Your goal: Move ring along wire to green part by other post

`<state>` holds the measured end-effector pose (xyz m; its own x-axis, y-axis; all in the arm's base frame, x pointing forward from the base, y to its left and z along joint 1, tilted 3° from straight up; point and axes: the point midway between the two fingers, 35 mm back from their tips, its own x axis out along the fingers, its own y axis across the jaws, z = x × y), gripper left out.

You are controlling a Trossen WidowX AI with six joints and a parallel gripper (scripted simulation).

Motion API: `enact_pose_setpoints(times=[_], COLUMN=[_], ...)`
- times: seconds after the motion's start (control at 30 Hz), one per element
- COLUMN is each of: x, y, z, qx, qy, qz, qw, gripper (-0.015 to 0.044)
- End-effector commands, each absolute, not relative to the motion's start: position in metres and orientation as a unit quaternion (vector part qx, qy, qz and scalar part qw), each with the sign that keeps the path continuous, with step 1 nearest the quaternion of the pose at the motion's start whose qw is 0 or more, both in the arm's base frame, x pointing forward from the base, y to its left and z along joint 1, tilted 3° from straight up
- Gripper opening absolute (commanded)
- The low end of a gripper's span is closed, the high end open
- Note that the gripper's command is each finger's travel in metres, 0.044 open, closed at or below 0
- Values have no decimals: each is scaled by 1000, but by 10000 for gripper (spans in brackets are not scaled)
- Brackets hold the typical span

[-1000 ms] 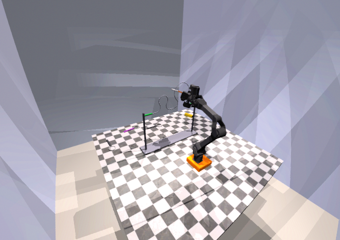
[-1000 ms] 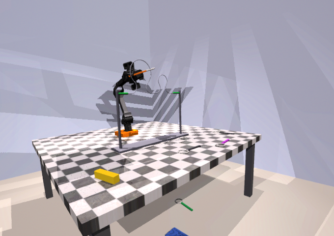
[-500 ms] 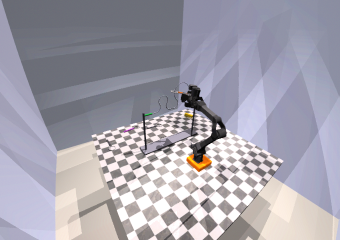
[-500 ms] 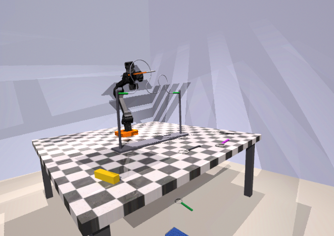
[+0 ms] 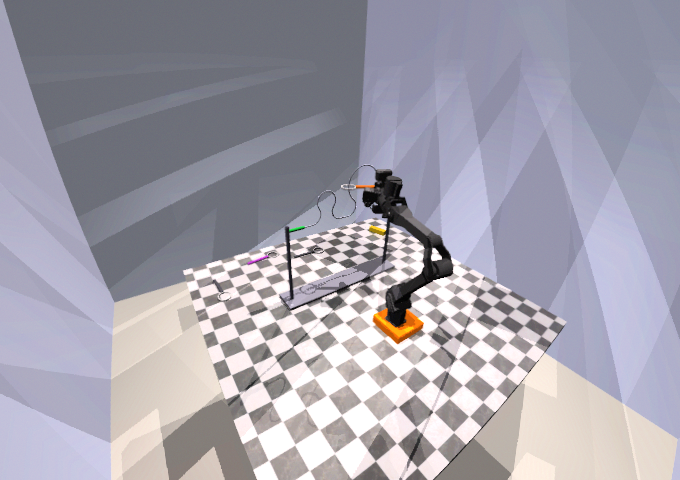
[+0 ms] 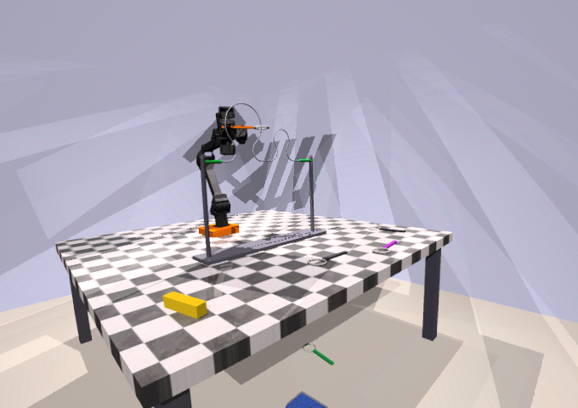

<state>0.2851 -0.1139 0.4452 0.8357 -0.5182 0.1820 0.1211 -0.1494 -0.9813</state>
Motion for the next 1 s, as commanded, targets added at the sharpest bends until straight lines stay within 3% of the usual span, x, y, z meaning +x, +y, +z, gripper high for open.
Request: enact_pose_setpoints(times=[0.0,0.97], x=[284,284], y=[-113,-110], z=[448,459], qx=[-733,-834], qy=[131,92], qz=[-255,-271], qw=[616,472], gripper=[-150,-150])
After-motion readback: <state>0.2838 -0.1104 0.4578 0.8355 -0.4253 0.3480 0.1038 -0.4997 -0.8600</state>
